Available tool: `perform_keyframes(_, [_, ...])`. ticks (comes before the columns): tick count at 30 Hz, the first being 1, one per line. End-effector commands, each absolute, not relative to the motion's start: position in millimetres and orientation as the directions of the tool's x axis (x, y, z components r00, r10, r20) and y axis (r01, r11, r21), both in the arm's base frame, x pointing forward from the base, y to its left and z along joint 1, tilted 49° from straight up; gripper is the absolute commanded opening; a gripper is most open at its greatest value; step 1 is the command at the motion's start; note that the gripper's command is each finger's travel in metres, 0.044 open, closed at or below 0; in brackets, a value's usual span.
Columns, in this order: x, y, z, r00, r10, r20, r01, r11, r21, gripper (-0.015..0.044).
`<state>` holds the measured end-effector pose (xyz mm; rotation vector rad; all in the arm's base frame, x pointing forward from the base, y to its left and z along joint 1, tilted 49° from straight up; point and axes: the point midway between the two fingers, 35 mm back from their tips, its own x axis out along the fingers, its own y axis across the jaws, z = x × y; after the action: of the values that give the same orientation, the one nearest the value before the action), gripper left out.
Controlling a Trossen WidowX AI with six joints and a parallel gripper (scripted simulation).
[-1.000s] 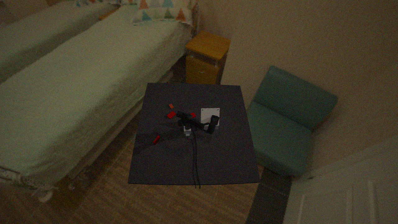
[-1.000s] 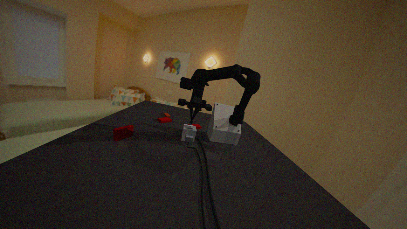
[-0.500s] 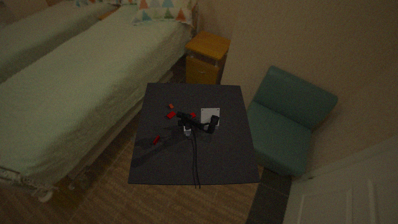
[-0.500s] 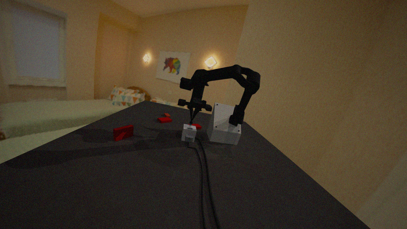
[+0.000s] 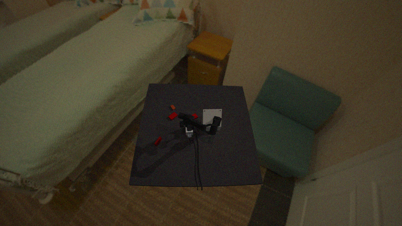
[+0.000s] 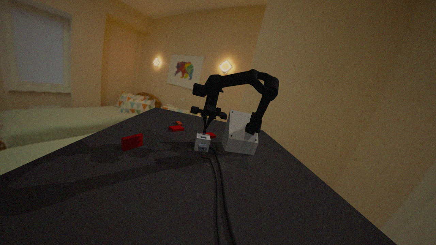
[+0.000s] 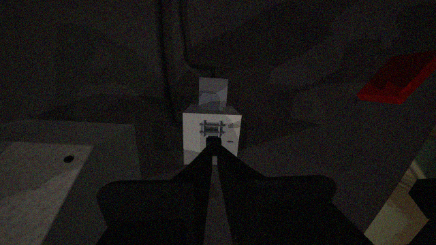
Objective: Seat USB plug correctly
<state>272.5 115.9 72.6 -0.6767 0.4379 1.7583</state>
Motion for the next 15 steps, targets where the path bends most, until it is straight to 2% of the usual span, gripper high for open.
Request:
perform_keyframes(1, [271.9,116.8,72.3,-0.190,0.746,-0.638,-0.959,-0.281,-0.042,0.0000])
perform_keyframes(15, [271.3,118.5,71.7,-0.191,0.750,-0.633,-0.960,-0.278,-0.039,0.0000])
